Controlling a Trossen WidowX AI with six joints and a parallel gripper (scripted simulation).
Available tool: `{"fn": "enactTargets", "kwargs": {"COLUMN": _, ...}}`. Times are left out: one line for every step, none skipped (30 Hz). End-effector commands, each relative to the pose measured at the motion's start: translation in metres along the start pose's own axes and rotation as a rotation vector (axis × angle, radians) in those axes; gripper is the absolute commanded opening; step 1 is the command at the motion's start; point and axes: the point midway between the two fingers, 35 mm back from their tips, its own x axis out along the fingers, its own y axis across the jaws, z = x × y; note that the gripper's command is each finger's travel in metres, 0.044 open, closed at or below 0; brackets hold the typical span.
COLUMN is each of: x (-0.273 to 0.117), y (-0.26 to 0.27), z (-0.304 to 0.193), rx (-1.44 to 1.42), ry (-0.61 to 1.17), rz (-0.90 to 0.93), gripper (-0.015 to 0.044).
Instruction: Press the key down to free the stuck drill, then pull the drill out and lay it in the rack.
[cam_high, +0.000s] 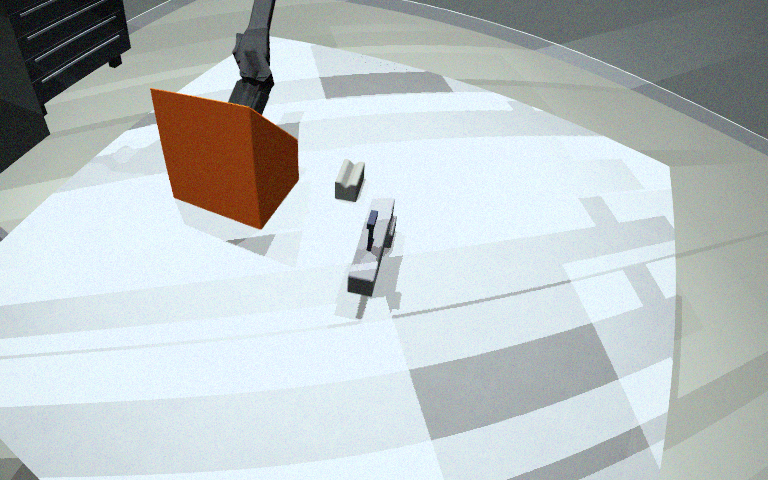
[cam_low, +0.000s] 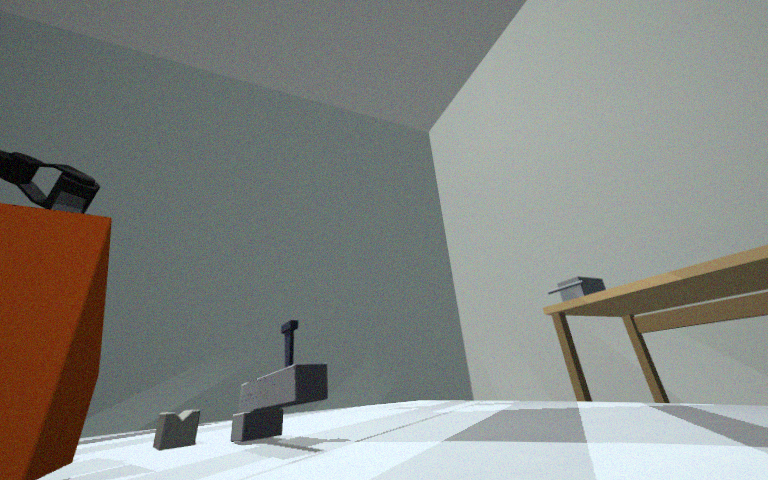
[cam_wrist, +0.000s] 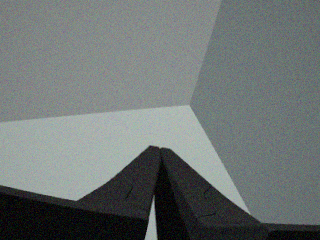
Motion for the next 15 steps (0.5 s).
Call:
{"fn": "enactTargets", "kwargs": {"x": 0.032, "y": 0.031, "z": -0.059, "rx": 0.062, "ry": 0.121, "rz": 0.061, "gripper": 0.0000}}
{"fn": "enactTargets", "kwargs": {"x": 0.038, "y": 0.040, "z": -0.071, "rx": 0.073, "ry": 0.148, "rz": 0.077, "gripper": 0.0000}}
{"fn": "enactTargets", "kwargs": {"x": 0.043, "y": 0.049, "z": -0.083, "rx": 0.082, "ry": 0.174, "rz": 0.093, "gripper": 0.0000}}
{"fn": "enactTargets", "kwargs": {"x": 0.048, "y": 0.058, "z": -0.095, "rx": 0.091, "ry": 0.201, "rz": 0.109, "gripper": 0.0000}}
{"fn": "enactTargets", "kwargs": {"x": 0.053, "y": 0.068, "z": -0.107, "rx": 0.099, "ry": 0.228, "rz": 0.126, "gripper": 0.0000}}
{"fn": "enactTargets", "kwargs": {"x": 0.057, "y": 0.078, "z": -0.119, "rx": 0.106, "ry": 0.255, "rz": 0.144, "gripper": 0.0000}}
{"fn": "enactTargets", "kwargs": {"x": 0.060, "y": 0.088, "z": -0.130, "rx": 0.113, "ry": 0.282, "rz": 0.161, "gripper": 0.0000}}
{"fn": "enactTargets", "kwargs": {"x": 0.063, "y": 0.099, "z": -0.142, "rx": 0.119, "ry": 0.309, "rz": 0.180, "gripper": 0.0000}}
{"fn": "enactTargets", "kwargs": {"x": 0.066, "y": 0.109, "z": -0.154, "rx": 0.124, "ry": 0.337, "rz": 0.198, "gripper": 0.0000}}
{"fn": "enactTargets", "kwargs": {"x": 0.068, "y": 0.121, "z": -0.165, "rx": 0.129, "ry": 0.364, "rz": 0.218, "gripper": 0.0000}}
{"fn": "enactTargets", "kwargs": {"x": 0.070, "y": 0.132, "z": -0.176, "rx": 0.133, "ry": 0.392, "rz": 0.237, "gripper": 0.0000}}
{"fn": "enactTargets", "kwargs": {"x": 0.071, "y": 0.143, "z": -0.187, "rx": 0.136, "ry": 0.420, "rz": 0.258, "gripper": 0.0000}}
{"fn": "enactTargets", "kwargs": {"x": 0.071, "y": 0.155, "z": -0.198, "rx": 0.139, "ry": 0.448, "rz": 0.278, "gripper": 0.0000}}
{"fn": "enactTargets", "kwargs": {"x": 0.071, "y": 0.167, "z": -0.209, "rx": 0.141, "ry": 0.476, "rz": 0.299, "gripper": 0.0000}}
{"fn": "enactTargets", "kwargs": {"x": 0.071, "y": 0.179, "z": -0.220, "rx": 0.142, "ry": 0.504, "rz": 0.321, "gripper": 0.0000}}
